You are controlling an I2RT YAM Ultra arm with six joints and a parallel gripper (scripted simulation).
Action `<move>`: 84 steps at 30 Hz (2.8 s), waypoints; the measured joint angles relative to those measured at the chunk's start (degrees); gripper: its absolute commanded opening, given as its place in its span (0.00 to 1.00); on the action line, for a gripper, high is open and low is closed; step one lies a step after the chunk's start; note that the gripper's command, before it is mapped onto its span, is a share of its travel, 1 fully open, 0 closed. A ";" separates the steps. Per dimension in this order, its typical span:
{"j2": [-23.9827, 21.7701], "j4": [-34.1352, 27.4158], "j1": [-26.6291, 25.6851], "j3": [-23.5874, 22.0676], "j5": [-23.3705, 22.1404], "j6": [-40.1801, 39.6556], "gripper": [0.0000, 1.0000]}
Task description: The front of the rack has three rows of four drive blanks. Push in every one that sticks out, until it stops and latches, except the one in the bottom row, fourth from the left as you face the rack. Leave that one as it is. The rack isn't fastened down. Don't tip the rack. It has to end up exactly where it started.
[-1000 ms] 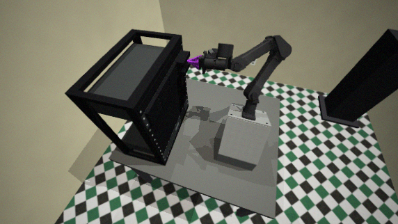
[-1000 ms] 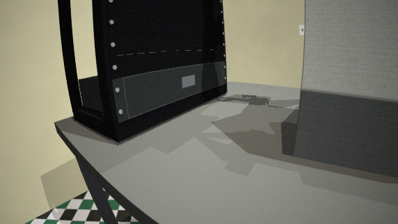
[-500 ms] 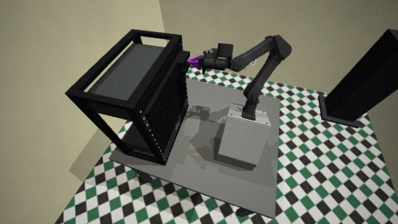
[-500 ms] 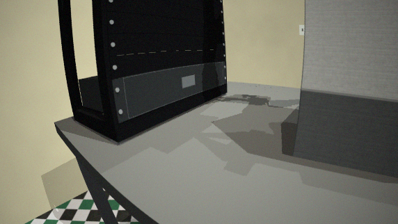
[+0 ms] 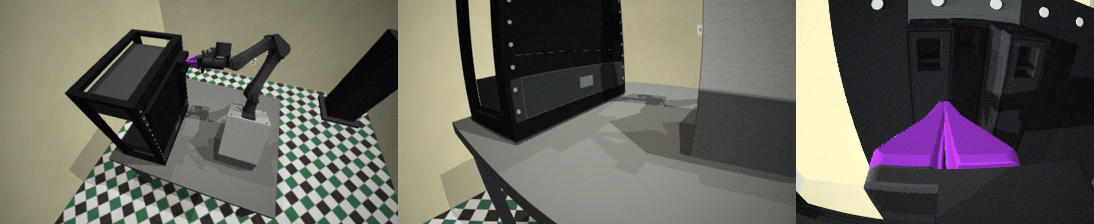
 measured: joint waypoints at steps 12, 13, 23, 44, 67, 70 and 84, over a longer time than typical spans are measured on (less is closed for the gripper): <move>0.00 0.00 0.00 0.02 0.00 0.00 0.00; 0.00 0.00 0.00 0.02 0.00 0.00 0.00; 1.86 -1.77 0.00 2.64 0.44 0.00 0.00; 2.03 -2.05 0.00 2.93 0.52 0.00 0.00; 2.91 -3.82 0.00 4.79 0.66 0.00 0.00; 2.91 -3.82 0.00 4.79 0.66 0.00 0.00; 2.91 -4.96 0.11 5.60 0.70 0.00 0.00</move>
